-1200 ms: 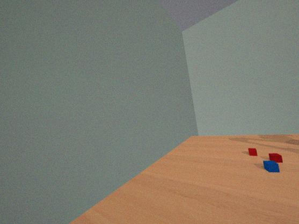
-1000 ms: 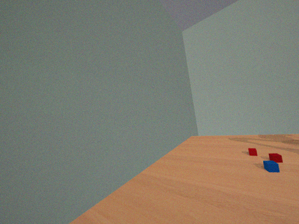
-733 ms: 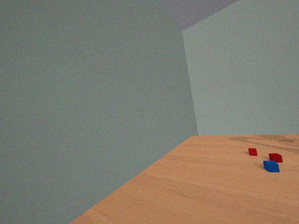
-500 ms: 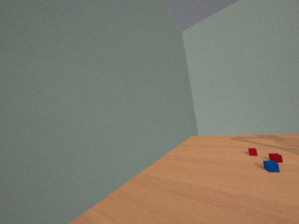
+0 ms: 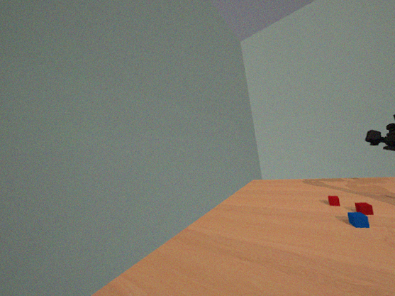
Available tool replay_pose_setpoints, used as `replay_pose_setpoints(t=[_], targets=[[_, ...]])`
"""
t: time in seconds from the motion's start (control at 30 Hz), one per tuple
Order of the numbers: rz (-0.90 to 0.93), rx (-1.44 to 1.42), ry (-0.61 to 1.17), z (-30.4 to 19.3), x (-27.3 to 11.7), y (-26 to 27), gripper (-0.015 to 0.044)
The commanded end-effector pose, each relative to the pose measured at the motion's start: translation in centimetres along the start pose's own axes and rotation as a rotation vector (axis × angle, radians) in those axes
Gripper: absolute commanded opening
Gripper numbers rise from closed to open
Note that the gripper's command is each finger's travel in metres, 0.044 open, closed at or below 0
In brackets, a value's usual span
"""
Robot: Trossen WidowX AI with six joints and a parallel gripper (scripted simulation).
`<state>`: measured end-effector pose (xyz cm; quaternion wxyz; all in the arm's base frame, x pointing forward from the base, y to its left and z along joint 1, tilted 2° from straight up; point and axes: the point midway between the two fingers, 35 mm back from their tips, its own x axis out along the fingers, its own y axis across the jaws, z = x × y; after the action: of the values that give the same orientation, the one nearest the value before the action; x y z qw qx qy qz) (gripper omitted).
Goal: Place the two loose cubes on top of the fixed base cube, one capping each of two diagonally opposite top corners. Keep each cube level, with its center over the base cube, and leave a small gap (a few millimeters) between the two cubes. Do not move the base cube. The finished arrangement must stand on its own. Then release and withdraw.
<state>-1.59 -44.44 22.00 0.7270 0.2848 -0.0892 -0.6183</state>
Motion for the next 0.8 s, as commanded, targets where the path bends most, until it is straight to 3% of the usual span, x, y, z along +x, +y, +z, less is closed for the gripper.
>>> replay_pose_setpoints(t=[0.0, 0.37, 0.77], targets=[[0.003, 0.069, 0.111, -2.4, 1.4, 2.5, 0.0265], [-0.038, 0.200, 0.469, -10.8, 2.5, 10.8, 0.0265], [-0.179, 0.208, 0.824, -19.5, -1.9, 19.0, 0.0265]])
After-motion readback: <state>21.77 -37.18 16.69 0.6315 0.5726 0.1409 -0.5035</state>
